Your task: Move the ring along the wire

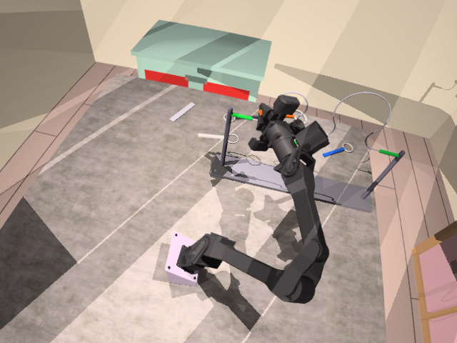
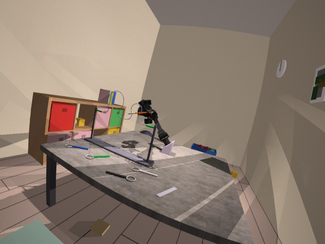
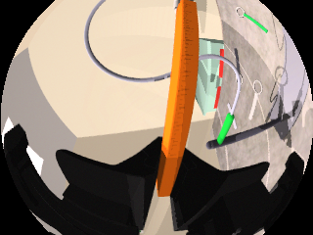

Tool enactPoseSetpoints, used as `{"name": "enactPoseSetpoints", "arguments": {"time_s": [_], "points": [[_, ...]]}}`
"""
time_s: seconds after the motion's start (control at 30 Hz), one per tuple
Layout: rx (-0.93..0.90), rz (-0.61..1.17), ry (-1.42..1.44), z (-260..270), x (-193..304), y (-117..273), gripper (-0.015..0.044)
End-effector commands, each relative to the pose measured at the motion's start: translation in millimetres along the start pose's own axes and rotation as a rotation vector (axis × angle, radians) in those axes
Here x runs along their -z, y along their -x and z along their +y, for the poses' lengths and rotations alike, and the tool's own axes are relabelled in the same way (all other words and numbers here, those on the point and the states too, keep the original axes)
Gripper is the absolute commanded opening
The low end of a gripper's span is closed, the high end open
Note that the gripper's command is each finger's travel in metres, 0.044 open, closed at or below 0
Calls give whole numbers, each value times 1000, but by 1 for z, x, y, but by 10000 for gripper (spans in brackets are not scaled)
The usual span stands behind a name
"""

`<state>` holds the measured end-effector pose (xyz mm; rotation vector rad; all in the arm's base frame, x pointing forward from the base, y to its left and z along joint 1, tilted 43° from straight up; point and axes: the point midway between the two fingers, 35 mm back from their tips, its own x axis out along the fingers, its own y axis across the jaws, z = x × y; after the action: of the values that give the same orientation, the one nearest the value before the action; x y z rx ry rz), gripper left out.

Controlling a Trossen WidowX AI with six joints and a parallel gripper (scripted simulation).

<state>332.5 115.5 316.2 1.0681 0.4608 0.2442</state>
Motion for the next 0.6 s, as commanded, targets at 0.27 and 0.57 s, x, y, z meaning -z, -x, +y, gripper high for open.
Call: {"name": "enactPoseSetpoints", "arguments": {"time_s": [0.27,0.57], "points": [[-31,11,-33,19,-1,4,-150],[18,0,54,17,-2,4,-150]]}}
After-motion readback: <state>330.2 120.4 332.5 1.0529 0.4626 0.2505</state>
